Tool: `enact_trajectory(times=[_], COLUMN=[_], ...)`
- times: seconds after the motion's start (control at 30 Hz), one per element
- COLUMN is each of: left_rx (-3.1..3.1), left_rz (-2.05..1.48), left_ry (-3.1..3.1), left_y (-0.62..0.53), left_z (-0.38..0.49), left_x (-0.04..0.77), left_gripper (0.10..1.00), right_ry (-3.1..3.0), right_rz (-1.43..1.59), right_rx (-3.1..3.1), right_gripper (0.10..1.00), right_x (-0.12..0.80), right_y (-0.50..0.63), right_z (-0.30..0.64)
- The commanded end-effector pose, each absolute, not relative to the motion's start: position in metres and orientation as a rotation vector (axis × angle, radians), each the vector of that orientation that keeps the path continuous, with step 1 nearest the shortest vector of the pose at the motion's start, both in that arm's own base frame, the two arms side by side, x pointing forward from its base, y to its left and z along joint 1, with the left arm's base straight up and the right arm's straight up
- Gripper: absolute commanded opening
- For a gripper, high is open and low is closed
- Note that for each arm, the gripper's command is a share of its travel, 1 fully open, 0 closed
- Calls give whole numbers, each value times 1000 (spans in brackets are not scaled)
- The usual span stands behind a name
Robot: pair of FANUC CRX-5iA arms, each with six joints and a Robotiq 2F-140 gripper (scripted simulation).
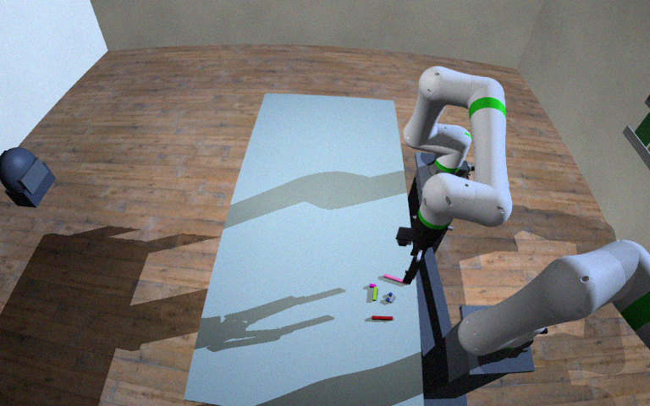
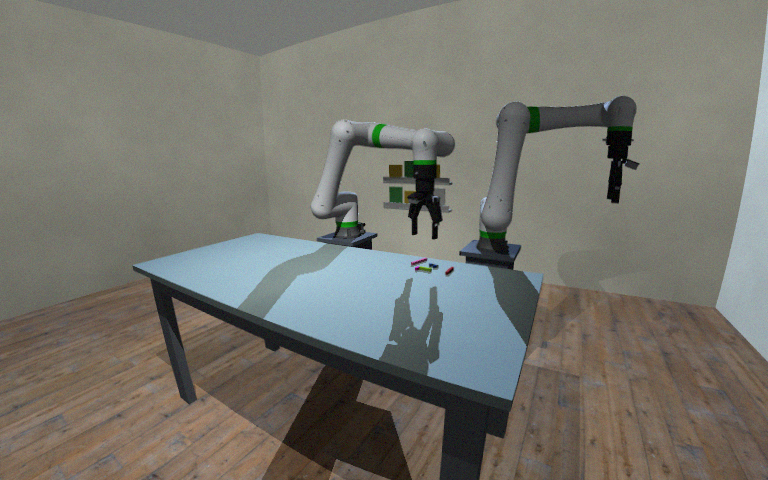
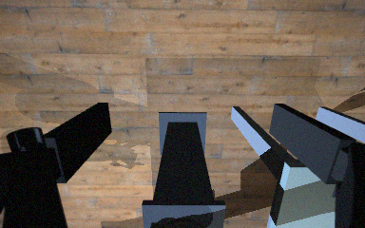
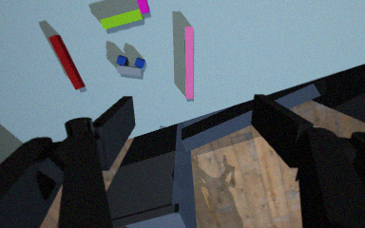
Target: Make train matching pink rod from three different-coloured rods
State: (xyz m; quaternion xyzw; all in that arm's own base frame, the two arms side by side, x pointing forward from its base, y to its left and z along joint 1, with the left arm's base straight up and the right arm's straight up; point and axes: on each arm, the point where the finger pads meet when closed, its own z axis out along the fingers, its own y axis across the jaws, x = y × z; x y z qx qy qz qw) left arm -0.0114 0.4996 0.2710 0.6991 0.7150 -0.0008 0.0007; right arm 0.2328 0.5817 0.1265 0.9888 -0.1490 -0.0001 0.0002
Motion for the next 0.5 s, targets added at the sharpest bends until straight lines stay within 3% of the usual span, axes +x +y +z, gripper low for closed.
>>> enact_trajectory(times=[0.0,0.47], left_rx=[2196,2196], left_rz=[0,0], left_ry=[2246,2246], left_y=[500,500], left_z=[272,272], left_x=[-11,-11], left_gripper=[1000,1000], right_ry=[-468,-598], right_rz=[1,1], right_rx=[3108,3086], right_gripper=[1000,1000], right_x=[233,252], right_y=[582,623], right_z=[128,116])
